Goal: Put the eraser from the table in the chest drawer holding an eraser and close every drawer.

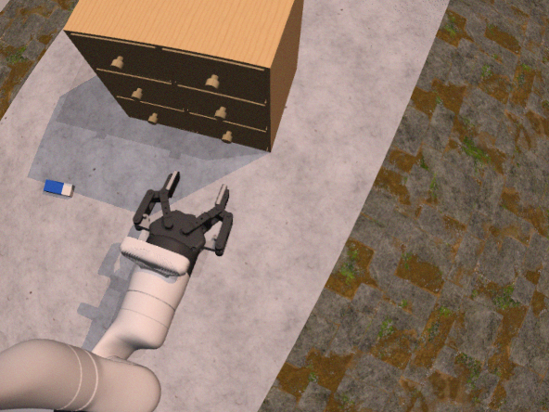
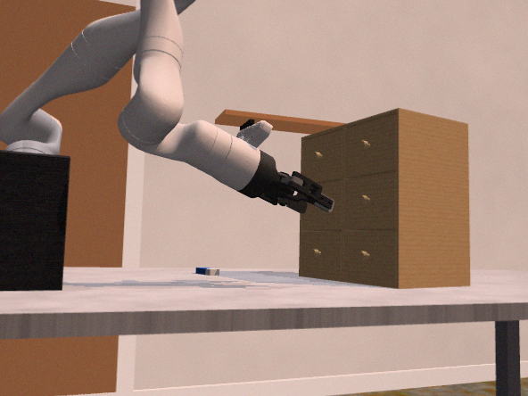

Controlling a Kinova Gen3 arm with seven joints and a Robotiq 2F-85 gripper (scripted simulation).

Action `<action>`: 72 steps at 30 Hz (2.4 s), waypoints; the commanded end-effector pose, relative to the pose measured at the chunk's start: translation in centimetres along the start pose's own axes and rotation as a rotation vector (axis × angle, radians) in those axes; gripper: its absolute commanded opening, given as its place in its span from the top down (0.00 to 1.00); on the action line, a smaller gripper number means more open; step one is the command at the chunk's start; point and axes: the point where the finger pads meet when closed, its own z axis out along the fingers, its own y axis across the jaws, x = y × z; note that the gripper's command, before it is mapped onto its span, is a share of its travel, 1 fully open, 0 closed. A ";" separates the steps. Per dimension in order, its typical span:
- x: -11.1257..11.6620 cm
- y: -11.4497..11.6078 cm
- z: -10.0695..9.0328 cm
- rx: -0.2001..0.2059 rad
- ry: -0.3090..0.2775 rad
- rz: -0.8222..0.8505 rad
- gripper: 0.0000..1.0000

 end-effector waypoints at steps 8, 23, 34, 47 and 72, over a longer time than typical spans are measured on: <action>0.4 0.2 0.0 -0.005 0.015 -0.007 0.67; 0.0 0.3 0.7 -0.005 0.016 -0.012 0.67; -1.9 0.3 3.8 -0.006 0.016 -0.010 0.67; -4.7 0.4 8.3 -0.006 0.016 -0.002 0.67; -5.1 0.3 9.1 -0.005 0.016 -0.006 0.67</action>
